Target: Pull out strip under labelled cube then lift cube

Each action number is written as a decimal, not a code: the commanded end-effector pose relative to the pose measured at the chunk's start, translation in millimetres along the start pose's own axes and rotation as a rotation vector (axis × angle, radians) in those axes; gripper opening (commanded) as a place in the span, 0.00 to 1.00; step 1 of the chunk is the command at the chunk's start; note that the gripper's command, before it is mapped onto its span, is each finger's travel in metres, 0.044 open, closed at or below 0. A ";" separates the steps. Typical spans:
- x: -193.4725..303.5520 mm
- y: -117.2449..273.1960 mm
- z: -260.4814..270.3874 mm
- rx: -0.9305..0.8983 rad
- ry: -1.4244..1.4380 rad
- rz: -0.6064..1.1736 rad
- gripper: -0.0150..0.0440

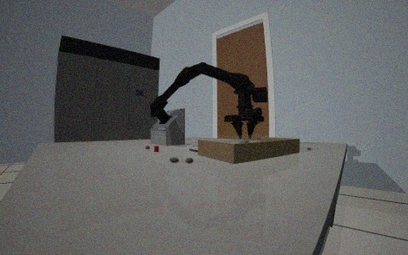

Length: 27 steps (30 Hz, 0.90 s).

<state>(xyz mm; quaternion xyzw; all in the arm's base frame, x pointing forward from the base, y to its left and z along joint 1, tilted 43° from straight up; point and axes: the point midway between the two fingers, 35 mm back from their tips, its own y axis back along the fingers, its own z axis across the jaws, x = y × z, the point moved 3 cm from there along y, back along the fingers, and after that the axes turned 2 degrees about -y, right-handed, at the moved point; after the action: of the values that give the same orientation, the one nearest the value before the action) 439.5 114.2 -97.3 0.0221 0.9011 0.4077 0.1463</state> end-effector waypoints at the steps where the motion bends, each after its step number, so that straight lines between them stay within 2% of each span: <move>1: 3.0 -10.3 -0.4 0.012 0.011 0.003 0.68; 23: 4.3 -35.5 -1.6 0.013 0.011 0.003 0.68; 27: 2.8 -33.3 -1.0 0.006 0.004 0.003 0.50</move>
<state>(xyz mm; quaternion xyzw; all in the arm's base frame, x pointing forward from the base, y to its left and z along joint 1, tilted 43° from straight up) 439.0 91.6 -122.3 0.0232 0.9026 0.4052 0.1436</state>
